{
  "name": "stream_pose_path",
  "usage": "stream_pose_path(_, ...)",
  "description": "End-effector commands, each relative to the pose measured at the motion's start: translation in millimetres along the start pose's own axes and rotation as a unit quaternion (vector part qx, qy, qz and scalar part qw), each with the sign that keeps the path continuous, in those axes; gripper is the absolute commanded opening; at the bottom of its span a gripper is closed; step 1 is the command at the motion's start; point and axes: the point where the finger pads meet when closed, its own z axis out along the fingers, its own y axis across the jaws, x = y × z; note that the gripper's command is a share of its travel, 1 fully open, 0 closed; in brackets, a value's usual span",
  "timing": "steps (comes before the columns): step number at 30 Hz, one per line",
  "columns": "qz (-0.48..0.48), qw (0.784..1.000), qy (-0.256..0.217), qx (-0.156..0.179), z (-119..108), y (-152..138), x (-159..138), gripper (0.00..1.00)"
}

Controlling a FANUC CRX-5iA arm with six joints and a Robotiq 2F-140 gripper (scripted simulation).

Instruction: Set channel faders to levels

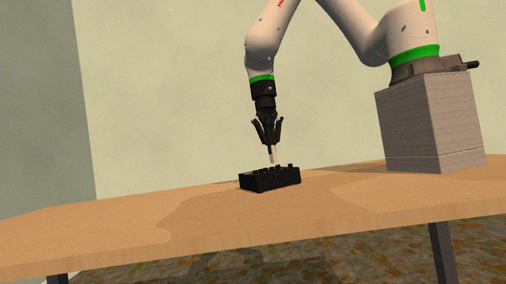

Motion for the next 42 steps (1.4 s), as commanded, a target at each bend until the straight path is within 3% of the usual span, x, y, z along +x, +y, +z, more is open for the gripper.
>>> stream_pose_path(1,0.0,1.0,0.0,0.0,0,0,0,0.0)
stream_pose_path(42,0.0,1.0,0.0,0.0,11,0,0,0.0)
